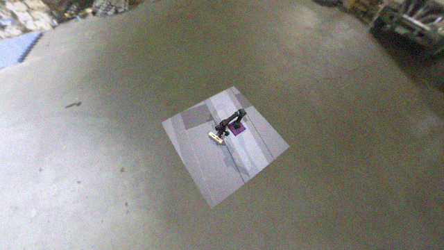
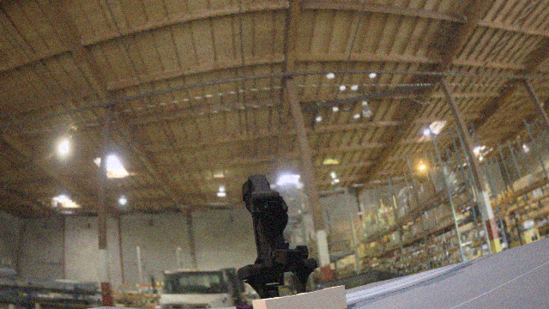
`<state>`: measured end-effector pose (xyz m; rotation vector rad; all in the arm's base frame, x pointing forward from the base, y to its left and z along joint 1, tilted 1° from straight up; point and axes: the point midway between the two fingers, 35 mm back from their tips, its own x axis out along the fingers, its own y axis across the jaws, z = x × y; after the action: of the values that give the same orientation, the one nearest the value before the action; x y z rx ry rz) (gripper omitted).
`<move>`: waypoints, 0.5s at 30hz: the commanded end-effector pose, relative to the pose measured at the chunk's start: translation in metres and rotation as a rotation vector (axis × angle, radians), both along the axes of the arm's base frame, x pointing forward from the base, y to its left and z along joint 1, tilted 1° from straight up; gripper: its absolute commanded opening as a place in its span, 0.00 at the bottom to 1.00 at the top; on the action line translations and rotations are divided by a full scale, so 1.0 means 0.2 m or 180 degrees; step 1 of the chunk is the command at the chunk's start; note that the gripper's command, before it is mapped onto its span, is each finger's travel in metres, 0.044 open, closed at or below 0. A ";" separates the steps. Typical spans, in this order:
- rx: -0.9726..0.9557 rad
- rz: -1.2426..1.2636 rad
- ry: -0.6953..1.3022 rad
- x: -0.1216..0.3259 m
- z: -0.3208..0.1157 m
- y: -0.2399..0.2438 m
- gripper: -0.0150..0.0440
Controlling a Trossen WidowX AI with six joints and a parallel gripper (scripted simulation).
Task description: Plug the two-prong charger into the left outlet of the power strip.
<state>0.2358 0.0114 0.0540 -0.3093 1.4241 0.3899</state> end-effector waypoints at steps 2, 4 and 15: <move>0.0392 0.0015 -0.0812 0.04 0.19 0.02 1.00; 0.0519 0.0046 -0.1139 0.05 0.27 0.02 1.00; 0.0560 0.0061 -0.1257 0.05 0.29 0.03 1.00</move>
<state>0.2449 0.0160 0.1117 -0.2373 1.0052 0.4326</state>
